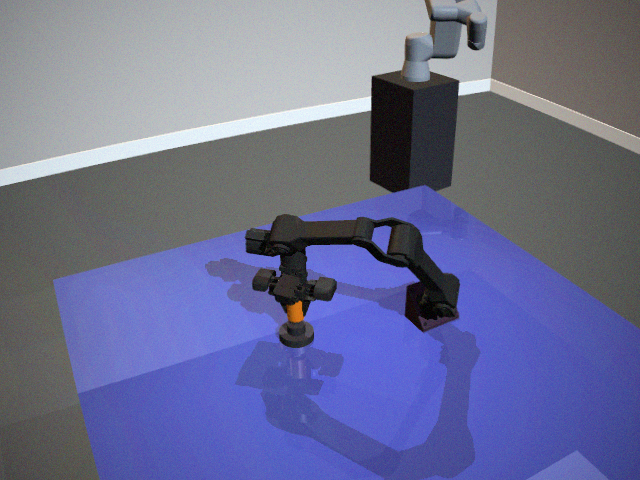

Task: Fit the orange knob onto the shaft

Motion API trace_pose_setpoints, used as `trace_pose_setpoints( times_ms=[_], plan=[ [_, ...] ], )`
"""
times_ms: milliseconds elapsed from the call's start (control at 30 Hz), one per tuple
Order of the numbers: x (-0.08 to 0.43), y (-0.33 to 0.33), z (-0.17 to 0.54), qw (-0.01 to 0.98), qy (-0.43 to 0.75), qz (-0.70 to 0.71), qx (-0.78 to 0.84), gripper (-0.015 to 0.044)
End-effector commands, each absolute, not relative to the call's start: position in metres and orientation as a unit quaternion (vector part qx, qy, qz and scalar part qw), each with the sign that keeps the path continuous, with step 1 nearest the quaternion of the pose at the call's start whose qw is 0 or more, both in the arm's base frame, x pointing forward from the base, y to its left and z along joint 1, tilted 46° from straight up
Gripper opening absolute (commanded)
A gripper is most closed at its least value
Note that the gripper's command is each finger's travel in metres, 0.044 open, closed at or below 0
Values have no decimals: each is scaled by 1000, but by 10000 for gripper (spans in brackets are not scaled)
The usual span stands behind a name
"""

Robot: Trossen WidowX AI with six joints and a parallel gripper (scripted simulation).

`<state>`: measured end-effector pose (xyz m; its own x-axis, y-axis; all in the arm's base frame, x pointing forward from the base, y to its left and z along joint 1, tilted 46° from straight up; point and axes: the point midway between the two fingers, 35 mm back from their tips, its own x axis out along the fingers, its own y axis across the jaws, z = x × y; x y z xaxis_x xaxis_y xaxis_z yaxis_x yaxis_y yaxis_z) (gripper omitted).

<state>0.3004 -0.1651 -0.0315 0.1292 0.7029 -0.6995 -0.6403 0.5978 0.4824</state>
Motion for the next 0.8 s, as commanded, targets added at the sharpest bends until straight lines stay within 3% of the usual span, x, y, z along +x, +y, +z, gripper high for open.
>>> trace_pose_setpoints(
  times_ms=[0,767],
  plan=[
    [300,-164,-31,751,485,447,32,0],
    [303,-170,-30,750,435,495,-47,0]
  ],
)
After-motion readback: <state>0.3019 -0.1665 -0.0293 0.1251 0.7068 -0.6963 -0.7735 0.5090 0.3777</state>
